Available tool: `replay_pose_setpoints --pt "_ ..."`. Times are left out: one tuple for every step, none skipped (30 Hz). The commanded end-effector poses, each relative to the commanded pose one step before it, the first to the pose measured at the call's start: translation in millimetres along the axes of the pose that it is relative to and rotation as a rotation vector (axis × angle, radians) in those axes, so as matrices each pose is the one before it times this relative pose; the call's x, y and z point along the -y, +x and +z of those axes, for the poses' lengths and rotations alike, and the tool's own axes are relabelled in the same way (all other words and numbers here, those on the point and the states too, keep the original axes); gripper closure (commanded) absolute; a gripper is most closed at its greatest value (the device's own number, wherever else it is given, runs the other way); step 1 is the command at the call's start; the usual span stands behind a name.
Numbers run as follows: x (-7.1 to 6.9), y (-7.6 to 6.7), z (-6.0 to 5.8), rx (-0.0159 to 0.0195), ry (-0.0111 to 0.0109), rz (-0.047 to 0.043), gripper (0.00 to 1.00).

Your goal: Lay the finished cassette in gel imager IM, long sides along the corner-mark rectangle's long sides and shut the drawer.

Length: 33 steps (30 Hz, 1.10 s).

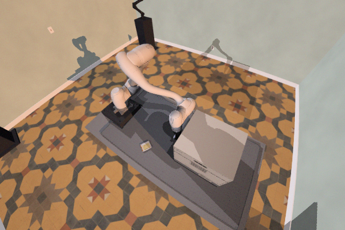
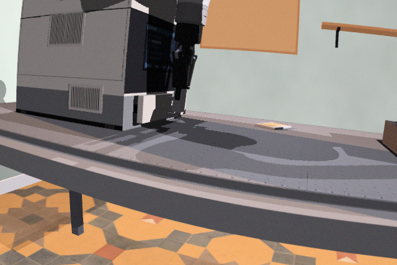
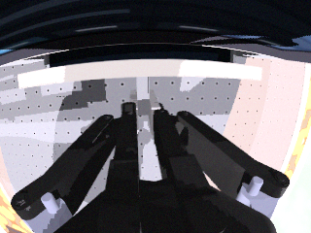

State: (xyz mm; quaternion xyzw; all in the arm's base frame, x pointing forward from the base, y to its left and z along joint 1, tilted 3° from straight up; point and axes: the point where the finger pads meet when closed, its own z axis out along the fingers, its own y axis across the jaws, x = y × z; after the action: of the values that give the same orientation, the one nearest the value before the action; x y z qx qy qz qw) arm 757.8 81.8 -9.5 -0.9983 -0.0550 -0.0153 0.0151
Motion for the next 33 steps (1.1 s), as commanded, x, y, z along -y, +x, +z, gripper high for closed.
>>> replay_pose_setpoints --pt "0.07 -4.98 -0.12 0.00102 0.00025 -0.00002 0.9" --pt "0.0 -1.33 -0.1 0.0 0.0 0.0 0.9" --pt "0.0 -1.33 -0.1 0.0 0.0 0.0 0.9" --pt "0.0 -1.33 -0.1 0.0 0.0 0.0 0.9" --pt "0.0 -1.33 -0.1 0.0 0.0 0.0 0.9" --pt "0.0 -1.33 -0.1 0.0 0.0 0.0 0.9" --pt "0.0 -1.33 -0.1 0.0 0.0 0.0 0.9" --pt "0.0 -1.33 -0.1 0.0 0.0 0.0 0.9" --pt "0.0 -1.33 -0.1 0.0 0.0 0.0 0.9" --pt "0.0 -1.33 -0.1 0.0 0.0 0.0 0.9" --pt "0.0 0.0 0.0 0.0 0.0 0.0 0.9" --pt "0.0 0.0 0.0 0.0 0.0 0.0 0.9" --pt "0.0 -1.33 -0.1 0.0 0.0 0.0 0.9" --pt "0.0 -1.33 -0.1 0.0 0.0 0.0 0.9" --pt "0.0 -1.33 -0.1 0.0 0.0 0.0 0.9" --pt "0.0 -1.33 -0.1 0.0 0.0 0.0 0.9" --pt "0.0 -1.33 -0.1 0.0 0.0 0.0 0.9" --pt "0.0 -1.33 -0.1 0.0 0.0 0.0 0.9" --pt "0.0 -1.33 -0.1 0.0 0.0 0.0 0.9" --pt "0.0 -1.33 -0.1 0.0 0.0 0.0 0.9" --pt "0.0 -1.33 -0.1 0.0 0.0 0.0 0.9" --pt "0.0 -1.33 -0.1 0.0 0.0 0.0 0.9" --pt "0.0 -1.33 -0.1 0.0 0.0 0.0 0.9" --pt "0.0 -1.33 -0.1 0.0 0.0 0.0 0.9" --pt "0.0 -1.33 -0.1 0.0 0.0 0.0 0.9" --pt "0.0 -1.33 -0.1 0.0 0.0 0.0 0.9" --pt "0.0 -0.34 -0.03 0.0 0.0 0.0 0.9" --pt "0.0 0.0 0.0 0.0 0.0 0.0 0.9" --pt "0.0 0.0 0.0 0.0 0.0 0.0 0.9" --pt "0.0 0.0 0.0 0.0 0.0 0.0 0.9" --pt "0.0 -1.33 -0.09 0.02182 0.0 0.0 0.9" --pt "0.0 -1.33 -0.06 0.0 0.0 0.0 0.9" --pt "0.0 -1.33 -0.06 0.0 0.0 0.0 0.9"
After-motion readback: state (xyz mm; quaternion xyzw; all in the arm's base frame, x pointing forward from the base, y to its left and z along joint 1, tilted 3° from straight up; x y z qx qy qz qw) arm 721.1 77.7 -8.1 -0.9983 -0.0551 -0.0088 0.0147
